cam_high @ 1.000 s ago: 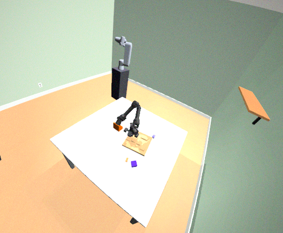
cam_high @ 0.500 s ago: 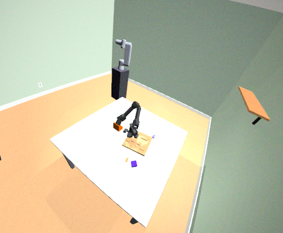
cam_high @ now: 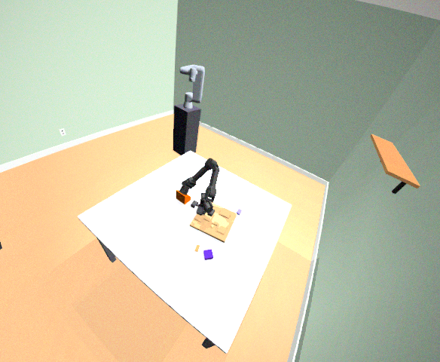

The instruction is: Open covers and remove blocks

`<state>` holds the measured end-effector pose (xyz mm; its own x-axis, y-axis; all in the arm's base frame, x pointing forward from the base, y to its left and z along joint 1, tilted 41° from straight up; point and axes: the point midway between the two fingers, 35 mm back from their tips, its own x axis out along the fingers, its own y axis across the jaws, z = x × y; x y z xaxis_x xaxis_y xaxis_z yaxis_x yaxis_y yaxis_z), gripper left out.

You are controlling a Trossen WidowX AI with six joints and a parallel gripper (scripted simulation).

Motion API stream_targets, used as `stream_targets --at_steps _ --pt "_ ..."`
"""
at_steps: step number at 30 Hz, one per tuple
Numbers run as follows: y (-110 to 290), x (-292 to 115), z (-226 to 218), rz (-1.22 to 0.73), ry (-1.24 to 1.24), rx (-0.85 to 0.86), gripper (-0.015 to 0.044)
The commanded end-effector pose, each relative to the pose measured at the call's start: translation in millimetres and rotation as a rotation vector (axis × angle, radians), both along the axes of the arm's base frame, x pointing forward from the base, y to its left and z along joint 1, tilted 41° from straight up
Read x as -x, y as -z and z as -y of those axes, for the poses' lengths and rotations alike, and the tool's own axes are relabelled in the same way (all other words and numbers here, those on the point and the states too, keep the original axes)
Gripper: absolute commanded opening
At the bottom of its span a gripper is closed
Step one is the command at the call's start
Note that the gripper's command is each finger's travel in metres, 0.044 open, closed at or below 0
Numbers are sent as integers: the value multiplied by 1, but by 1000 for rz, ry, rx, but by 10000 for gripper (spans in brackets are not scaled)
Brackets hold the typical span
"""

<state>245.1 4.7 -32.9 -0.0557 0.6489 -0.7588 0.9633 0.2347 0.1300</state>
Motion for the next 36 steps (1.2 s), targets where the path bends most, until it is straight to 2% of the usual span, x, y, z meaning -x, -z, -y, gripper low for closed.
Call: stream_targets --at_steps 1,36 --pt "2 -5 5 15 -2 9 0" --pt "25 -12 30 16 -3 8 0"
